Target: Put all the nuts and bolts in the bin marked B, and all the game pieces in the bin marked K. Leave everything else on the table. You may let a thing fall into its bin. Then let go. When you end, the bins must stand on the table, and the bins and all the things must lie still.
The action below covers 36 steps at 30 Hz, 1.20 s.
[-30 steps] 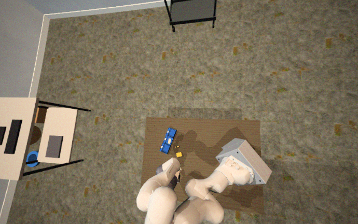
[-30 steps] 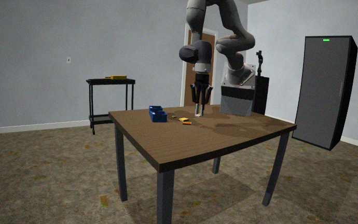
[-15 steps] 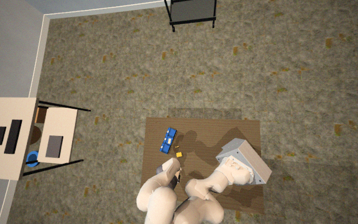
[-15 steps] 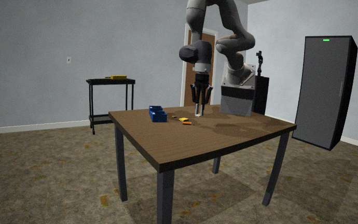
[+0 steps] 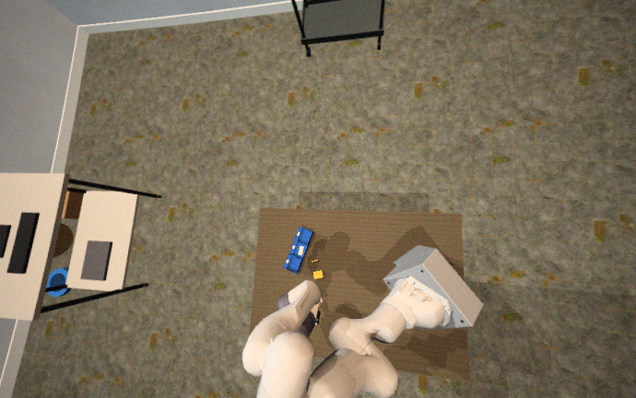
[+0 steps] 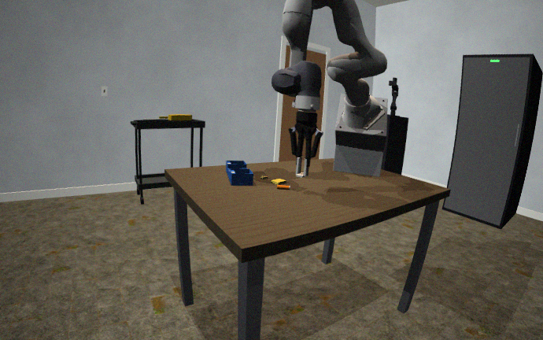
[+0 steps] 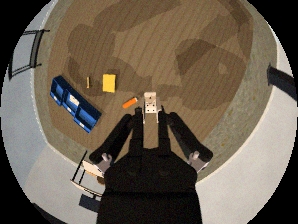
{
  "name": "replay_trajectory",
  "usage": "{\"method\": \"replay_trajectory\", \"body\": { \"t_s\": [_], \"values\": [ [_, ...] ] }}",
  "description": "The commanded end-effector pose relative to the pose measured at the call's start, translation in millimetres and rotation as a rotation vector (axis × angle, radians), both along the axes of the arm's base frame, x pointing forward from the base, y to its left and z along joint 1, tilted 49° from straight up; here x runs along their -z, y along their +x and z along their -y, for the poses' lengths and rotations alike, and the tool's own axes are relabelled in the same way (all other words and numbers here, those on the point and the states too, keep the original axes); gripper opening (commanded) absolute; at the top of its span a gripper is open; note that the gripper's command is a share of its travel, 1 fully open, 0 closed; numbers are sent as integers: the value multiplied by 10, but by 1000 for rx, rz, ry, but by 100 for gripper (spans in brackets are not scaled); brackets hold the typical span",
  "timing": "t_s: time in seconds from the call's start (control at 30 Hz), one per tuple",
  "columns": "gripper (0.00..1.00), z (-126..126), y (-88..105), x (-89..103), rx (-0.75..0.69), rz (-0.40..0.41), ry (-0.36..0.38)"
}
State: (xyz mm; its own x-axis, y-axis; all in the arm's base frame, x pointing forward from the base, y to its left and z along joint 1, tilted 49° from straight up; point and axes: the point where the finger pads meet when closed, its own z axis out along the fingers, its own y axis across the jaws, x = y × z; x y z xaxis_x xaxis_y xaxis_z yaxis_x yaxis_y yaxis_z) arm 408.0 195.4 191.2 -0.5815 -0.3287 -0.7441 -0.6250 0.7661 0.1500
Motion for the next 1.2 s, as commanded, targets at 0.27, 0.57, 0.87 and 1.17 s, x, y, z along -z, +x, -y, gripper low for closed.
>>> {"method": "replay_trajectory", "body": {
  "t_s": [0.27,0.57,0.87,1.17],
  "values": [
    [13,-9,-13,0,0,-4,2],
    [13,41,-38,-48,0,-4,2],
    [13,41,-38,-48,0,-4,2],
    [13,366,219,23,0,-4,2]
  ]
}}
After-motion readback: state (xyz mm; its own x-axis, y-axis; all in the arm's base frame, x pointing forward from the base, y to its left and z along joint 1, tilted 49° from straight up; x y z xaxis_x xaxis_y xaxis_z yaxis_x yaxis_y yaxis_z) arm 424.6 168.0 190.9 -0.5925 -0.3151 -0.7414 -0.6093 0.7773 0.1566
